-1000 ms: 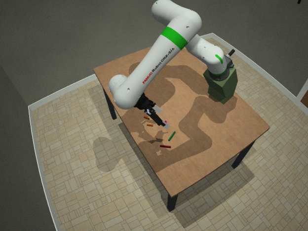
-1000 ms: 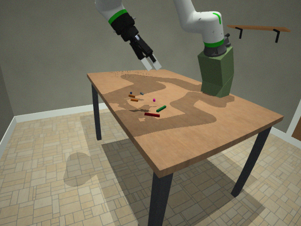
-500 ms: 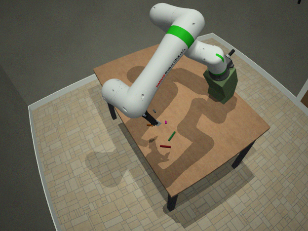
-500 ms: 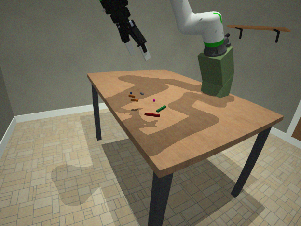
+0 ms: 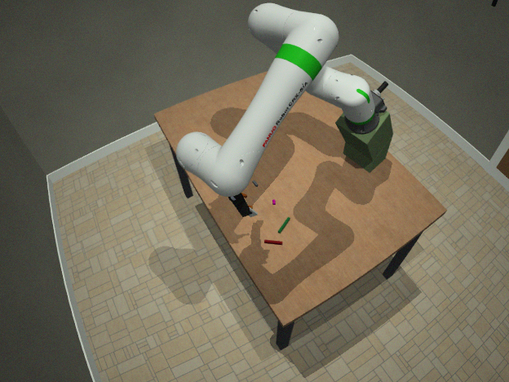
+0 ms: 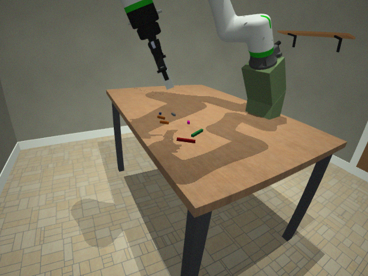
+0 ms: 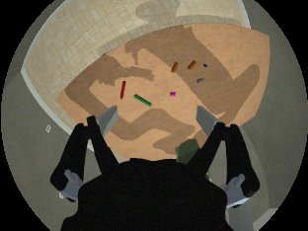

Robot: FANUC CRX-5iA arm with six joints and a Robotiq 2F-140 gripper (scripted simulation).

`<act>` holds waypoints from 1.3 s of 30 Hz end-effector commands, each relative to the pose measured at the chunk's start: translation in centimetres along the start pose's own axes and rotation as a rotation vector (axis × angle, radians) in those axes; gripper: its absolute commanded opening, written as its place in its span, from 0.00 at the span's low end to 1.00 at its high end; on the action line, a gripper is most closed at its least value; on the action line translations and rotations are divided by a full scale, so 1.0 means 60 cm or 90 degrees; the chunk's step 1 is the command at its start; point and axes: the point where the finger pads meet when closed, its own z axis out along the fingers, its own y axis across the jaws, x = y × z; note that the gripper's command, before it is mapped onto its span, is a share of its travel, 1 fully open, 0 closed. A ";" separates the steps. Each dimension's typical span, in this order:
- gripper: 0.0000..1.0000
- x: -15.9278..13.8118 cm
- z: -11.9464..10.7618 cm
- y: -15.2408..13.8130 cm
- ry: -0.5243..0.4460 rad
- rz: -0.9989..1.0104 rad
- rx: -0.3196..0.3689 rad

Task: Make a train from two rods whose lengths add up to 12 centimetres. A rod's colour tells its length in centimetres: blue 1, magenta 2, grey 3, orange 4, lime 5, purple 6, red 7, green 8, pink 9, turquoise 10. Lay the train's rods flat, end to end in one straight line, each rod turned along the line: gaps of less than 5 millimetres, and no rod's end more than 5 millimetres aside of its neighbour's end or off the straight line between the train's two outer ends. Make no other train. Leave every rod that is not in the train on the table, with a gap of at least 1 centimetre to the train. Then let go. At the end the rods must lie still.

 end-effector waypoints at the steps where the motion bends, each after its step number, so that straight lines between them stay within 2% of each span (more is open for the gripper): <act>1: 1.00 0.012 0.027 0.003 0.024 0.103 0.015; 7: 1.00 0.020 0.046 0.006 0.035 0.176 0.029; 8: 1.00 0.026 0.060 0.009 0.042 0.231 0.040; 22: 1.00 0.048 0.120 0.026 0.065 0.480 0.099; 24: 1.00 0.048 0.120 0.026 0.065 0.480 0.099; 25: 1.00 0.052 0.131 0.030 0.068 0.530 0.112; 32: 1.00 0.058 0.151 0.039 0.072 0.623 0.137; 39: 1.00 0.067 0.181 0.055 0.073 0.769 0.181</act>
